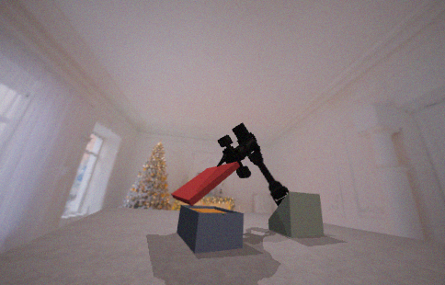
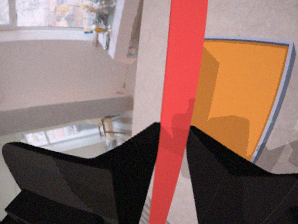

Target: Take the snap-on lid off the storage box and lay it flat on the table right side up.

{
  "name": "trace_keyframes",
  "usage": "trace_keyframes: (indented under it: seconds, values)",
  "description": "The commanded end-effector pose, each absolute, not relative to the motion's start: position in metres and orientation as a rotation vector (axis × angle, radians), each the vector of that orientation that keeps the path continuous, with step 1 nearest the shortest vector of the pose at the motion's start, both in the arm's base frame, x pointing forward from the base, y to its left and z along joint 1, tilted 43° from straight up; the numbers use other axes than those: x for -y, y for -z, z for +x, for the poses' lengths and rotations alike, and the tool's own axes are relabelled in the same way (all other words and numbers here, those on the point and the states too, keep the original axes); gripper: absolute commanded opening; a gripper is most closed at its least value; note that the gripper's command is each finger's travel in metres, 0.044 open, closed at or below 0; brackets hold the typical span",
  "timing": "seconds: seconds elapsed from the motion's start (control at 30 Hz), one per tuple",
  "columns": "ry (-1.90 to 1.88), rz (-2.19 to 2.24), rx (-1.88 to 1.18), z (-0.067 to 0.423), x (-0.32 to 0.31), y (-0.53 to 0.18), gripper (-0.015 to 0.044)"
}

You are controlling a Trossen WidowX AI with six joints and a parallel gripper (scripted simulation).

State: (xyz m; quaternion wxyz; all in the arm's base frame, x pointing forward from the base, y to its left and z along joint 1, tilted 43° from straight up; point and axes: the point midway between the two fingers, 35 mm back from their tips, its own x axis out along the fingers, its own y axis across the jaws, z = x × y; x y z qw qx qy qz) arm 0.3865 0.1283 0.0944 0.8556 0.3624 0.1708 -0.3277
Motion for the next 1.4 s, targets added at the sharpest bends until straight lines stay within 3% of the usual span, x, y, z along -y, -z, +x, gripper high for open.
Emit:
trace_keyframes:
  seconds: [0.0,1.37]
  values:
    - [0.674,0.778,-0.353,0.386,-0.125,-0.105,0.0]
    - [0.675,0.773,-0.353,0.382,-0.064,-0.16,0.0]
